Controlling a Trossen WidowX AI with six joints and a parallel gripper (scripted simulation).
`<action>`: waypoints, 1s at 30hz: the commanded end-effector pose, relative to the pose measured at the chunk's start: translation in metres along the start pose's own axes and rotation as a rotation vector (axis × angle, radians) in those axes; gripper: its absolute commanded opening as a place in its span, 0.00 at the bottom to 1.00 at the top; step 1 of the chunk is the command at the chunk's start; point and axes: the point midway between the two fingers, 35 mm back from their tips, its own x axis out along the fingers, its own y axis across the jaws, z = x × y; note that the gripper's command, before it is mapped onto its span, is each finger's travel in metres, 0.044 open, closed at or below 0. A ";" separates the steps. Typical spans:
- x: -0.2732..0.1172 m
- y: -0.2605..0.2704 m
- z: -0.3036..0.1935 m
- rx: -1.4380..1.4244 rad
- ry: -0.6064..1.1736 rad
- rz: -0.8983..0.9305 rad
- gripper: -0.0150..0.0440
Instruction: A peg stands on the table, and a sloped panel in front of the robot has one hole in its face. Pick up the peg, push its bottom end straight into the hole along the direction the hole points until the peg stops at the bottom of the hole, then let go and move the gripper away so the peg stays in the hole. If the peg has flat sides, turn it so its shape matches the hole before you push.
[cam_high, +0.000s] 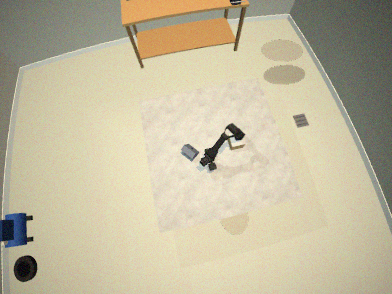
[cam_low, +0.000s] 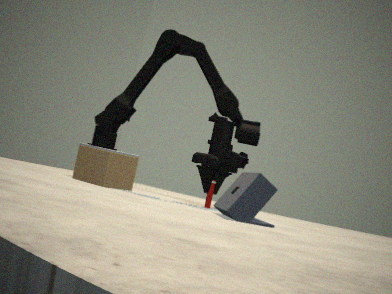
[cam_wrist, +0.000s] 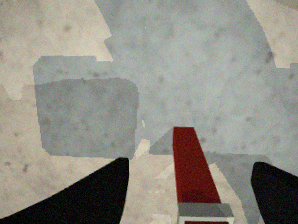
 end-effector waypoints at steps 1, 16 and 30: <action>-0.001 0.000 0.000 0.000 -0.001 0.002 0.56; -0.006 0.001 0.001 0.000 -0.001 0.002 0.25; -0.079 -0.001 0.001 -0.003 0.002 0.003 0.25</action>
